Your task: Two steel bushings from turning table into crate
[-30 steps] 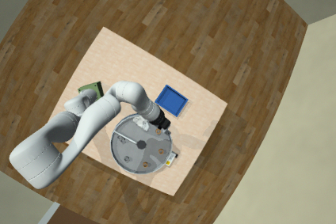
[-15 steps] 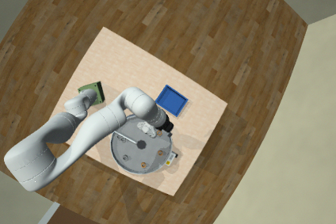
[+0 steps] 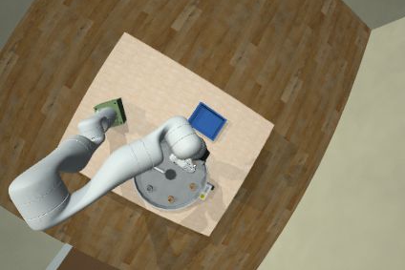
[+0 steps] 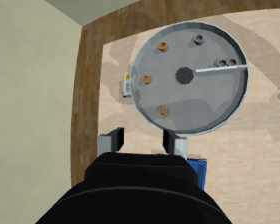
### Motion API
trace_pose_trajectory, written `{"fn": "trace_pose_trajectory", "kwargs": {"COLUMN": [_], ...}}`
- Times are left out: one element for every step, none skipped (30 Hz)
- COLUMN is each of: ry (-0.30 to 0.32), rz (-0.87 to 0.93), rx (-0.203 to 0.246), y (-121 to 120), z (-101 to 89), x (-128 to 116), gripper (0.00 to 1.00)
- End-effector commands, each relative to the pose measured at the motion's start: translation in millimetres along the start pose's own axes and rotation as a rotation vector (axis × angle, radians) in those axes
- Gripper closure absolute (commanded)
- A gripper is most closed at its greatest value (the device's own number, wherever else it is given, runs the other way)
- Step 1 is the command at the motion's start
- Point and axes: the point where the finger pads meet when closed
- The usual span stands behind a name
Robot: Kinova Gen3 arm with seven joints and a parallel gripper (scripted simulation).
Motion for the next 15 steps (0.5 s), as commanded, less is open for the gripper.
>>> {"fn": "trace_pose_trajectory", "kwargs": {"ry": [-0.036, -0.051, -0.051, -0.051, -0.051, -0.051, -0.051, -0.051, -0.051, -0.051, -0.051, -0.051, -0.051, -0.051, -0.067], "rz": [0.009, 0.011, 0.011, 0.011, 0.011, 0.011, 0.011, 0.011, 0.011, 0.011, 0.011, 0.011, 0.011, 0.011, 0.012], "rx": [-0.112, -0.159, -0.159, -0.159, -0.159, -0.159, -0.159, -0.159, -0.159, -0.159, -0.159, -0.159, -0.159, -0.159, -0.203], "y": [-6.1, -6.1, -6.1, -6.1, -6.1, -6.1, -6.1, -6.1, -6.1, -6.1, -6.1, -6.1, -6.1, -6.1, -6.2], "z": [0.8, 0.8, 0.8, 0.8, 0.8, 0.8, 0.8, 0.8, 0.8, 0.8, 0.8, 0.8, 0.8, 0.8, 0.2], "x": [2.5, 2.6, 2.6, 2.6, 2.6, 2.6, 2.6, 2.6, 2.6, 2.6, 2.6, 2.6, 2.6, 2.6, 2.8], "gripper": [0.0, 0.0, 0.0, 0.0, 0.0, 0.0, 0.0, 0.0, 0.0, 0.0, 0.0, 0.0, 0.0, 0.0, 0.0]}}
Point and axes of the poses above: the point where the finger pads meet when closed, its own z axis out along the fingers, its own y axis across the jaws, x = y × z, and after that the axes turned 9 degrees about -z, right-handed
